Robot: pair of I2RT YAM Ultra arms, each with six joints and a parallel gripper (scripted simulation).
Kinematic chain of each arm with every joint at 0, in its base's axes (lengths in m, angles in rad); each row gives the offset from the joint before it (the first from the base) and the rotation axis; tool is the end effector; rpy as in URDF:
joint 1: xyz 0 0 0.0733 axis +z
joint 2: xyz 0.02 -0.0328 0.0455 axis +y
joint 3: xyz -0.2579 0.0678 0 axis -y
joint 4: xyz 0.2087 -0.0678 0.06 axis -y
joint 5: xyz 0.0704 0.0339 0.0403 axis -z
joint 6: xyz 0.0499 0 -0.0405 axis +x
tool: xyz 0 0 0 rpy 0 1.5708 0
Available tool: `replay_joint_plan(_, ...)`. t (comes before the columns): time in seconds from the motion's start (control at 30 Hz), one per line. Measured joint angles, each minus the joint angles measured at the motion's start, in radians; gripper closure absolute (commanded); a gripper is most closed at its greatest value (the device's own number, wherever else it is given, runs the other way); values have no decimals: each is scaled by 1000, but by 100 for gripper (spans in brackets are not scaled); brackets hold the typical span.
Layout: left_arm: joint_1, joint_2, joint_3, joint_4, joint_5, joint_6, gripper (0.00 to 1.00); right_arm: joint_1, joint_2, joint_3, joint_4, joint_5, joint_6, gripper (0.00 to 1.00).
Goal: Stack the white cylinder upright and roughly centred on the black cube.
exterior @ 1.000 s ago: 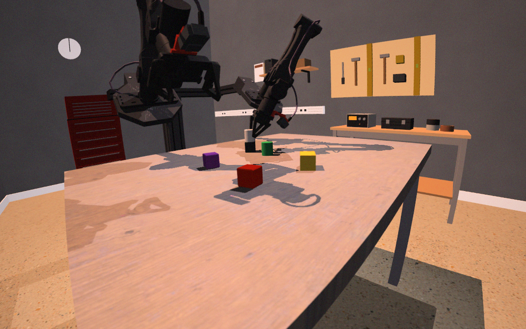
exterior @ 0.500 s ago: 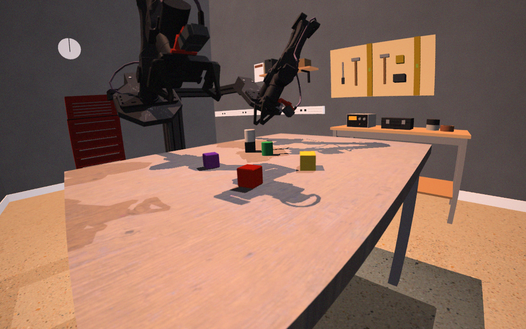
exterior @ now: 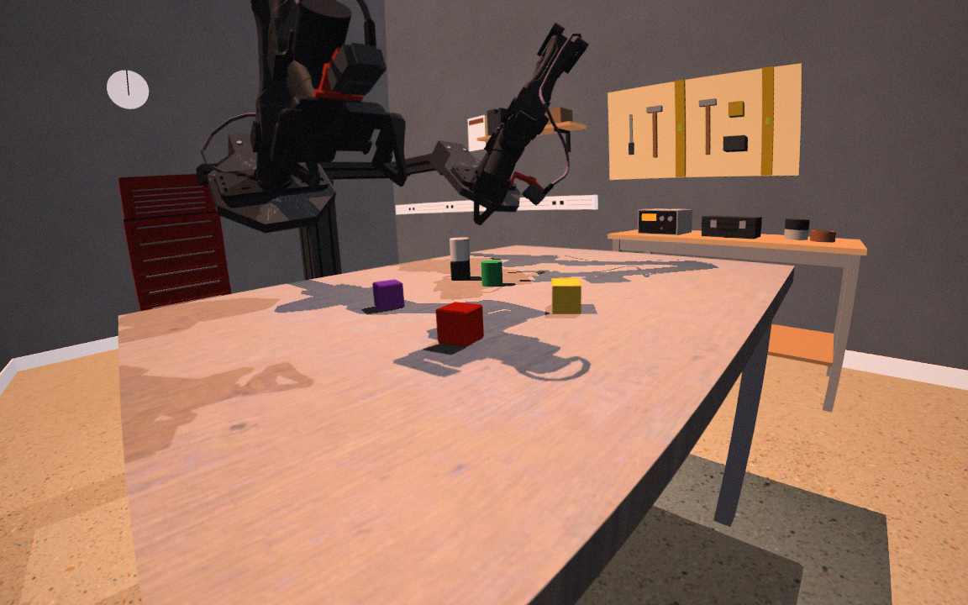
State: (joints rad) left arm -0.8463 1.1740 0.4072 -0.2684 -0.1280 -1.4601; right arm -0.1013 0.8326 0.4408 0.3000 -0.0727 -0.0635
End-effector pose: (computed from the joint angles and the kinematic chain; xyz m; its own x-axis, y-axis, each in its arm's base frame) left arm 0.1204 -0.1248 0.1519 -0.7582 -0.6307 -0.1655 -0.4892 0.7180 -0.4951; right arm 0.1814 -0.0137 0.2741 -0.0929 -0.0542 -0.9942 0.0231 0.9981 -0.0565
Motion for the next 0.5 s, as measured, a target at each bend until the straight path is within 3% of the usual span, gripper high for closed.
replay_joint_plan(0.5, -235, 36, -1, -6, -296, 403, 0, 0, 0, 0, 0, 0, 0, 0)
